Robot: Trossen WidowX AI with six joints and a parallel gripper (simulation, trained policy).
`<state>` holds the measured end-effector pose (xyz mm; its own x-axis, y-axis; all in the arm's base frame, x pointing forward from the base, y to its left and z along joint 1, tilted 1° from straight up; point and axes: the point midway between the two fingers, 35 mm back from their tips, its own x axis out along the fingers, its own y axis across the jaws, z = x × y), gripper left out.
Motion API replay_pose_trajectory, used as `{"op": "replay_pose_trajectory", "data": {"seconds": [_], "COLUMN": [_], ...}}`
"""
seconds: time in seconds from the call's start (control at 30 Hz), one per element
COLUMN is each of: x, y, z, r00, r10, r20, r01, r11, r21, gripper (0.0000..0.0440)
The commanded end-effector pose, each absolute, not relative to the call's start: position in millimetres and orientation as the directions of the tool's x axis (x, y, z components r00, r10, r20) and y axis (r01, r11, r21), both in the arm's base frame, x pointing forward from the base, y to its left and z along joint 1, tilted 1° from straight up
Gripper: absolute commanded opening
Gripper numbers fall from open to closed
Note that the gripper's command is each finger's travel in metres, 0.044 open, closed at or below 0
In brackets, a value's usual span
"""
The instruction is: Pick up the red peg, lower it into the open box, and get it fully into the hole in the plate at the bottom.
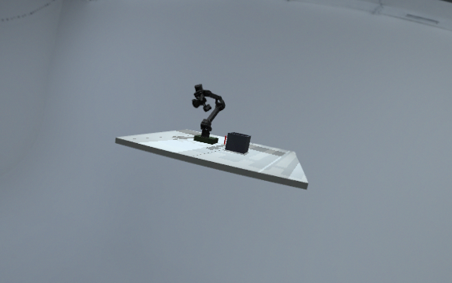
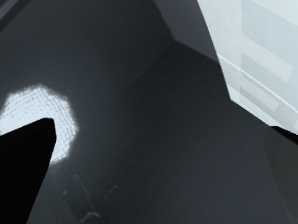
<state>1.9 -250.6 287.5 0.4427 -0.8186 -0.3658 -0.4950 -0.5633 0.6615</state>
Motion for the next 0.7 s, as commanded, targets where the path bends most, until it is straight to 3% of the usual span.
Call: {"op": "replay_pose_trajectory", "data": {"seconds": [0.0,0.67], "x": [18,157], "y": [-253,-212], "z": [293,338], "r00": [0.486,0.790], "r10": [-0.790,-0.485], "r20": [-0.373,-0.374], "r01": [-0.436,-0.026], "r11": [-0.589,-0.637], "r21": [0.680,0.771], "gripper": [0.0440,0.0440]}}
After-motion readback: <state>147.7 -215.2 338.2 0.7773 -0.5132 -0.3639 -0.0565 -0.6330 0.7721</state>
